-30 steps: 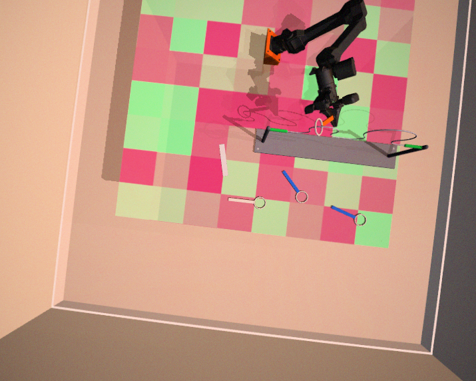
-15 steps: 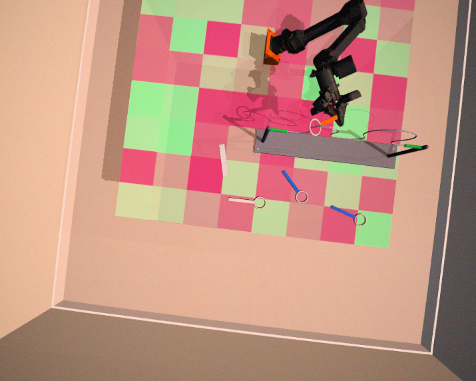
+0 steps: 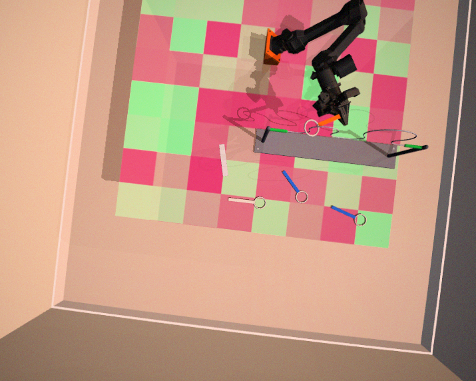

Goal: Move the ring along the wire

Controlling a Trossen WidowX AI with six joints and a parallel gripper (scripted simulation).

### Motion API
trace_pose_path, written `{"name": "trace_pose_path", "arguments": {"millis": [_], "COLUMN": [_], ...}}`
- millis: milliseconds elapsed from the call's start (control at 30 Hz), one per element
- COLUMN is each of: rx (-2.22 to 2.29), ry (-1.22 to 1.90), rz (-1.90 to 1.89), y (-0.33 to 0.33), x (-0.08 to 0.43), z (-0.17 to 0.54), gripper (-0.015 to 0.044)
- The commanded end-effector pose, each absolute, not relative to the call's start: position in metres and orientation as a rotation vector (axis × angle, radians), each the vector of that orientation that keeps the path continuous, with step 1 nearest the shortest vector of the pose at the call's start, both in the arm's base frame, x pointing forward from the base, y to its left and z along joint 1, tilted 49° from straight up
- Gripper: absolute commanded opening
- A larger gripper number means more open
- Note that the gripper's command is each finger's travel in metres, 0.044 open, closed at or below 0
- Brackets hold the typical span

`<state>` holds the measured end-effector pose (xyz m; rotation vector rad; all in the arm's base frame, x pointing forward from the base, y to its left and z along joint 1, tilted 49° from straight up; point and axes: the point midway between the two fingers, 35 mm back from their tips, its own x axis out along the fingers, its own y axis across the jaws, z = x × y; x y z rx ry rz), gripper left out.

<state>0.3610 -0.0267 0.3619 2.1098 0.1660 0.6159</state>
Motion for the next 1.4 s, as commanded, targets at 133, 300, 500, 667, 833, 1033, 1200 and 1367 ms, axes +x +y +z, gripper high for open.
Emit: {"name": "trace_pose_path", "arguments": {"millis": [133,300,500,667,833,1033,1200,1367], "rx": [2.259,2.352,2.458,2.535,2.601,2.636,2.63,2.59], "ry": [0.119,0.089,0.054,0.027,0.003,-0.01,-0.008,0.007], "rz": [0.643,0.662,0.684,0.699,0.712,0.72,0.72,0.714], "y": [-0.033,-0.038,-0.043,-0.047,-0.049,-0.047,-0.041,-0.032], "x": [0.361,0.361,0.361,0.361,0.361,0.361,0.361,0.361], "z": [0.369,0.374,0.378,0.381,0.383,0.383,0.381,0.377], "gripper": [-0.015,-0.015,-0.015,-0.015,-0.015,-0.015,-0.015,-0.015]}}
